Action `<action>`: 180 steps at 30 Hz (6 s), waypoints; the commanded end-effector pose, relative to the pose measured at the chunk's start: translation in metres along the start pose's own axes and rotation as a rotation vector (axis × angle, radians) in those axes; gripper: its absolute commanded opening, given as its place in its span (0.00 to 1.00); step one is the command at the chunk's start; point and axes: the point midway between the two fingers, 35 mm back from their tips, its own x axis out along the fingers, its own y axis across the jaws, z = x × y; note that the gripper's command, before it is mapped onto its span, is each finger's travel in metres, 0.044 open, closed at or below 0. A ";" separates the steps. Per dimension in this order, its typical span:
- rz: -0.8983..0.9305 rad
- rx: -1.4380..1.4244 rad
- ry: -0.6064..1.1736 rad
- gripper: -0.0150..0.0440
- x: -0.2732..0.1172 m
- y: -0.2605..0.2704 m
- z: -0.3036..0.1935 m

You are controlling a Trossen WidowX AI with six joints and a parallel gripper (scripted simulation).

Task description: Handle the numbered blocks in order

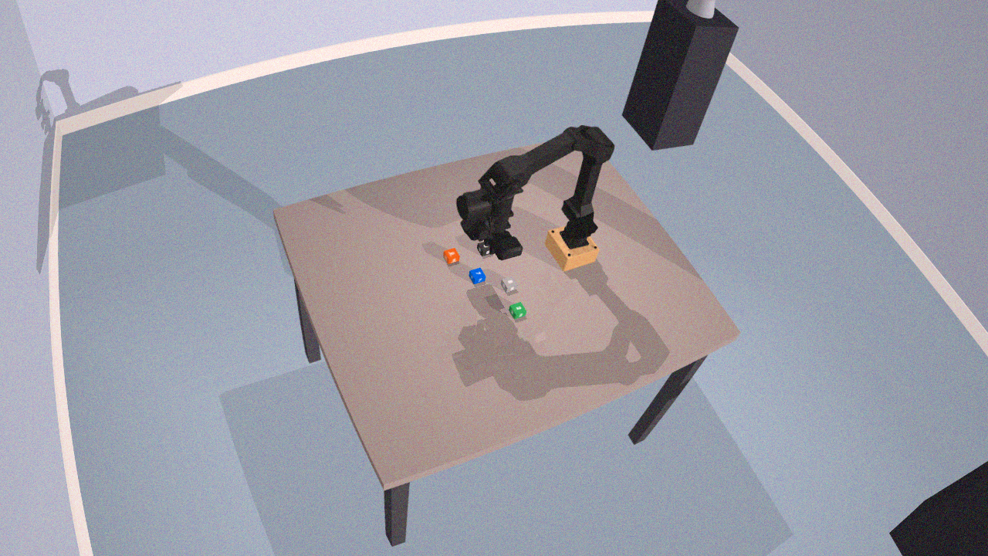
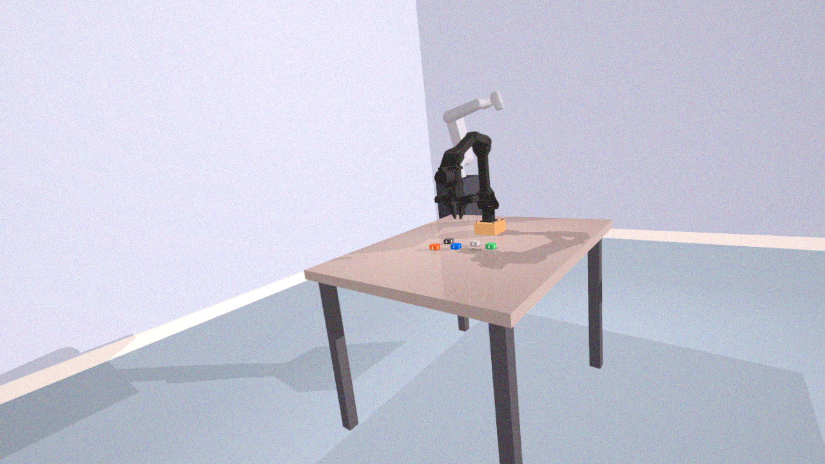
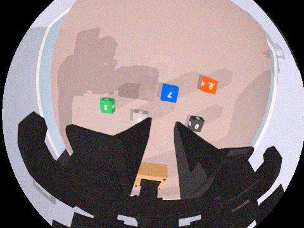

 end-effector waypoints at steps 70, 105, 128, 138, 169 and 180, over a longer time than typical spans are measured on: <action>-0.002 -0.014 0.007 0.46 0.118 -0.019 0.000; -0.002 -0.014 0.007 0.93 0.085 -0.019 0.001; -0.002 -0.014 0.007 0.46 0.001 -0.016 0.000; 0.004 -0.014 0.012 0.50 0.004 0.042 -0.051; 0.004 -0.014 0.012 0.93 0.113 0.042 -0.053; 0.004 -0.014 0.013 0.67 0.119 0.042 -0.054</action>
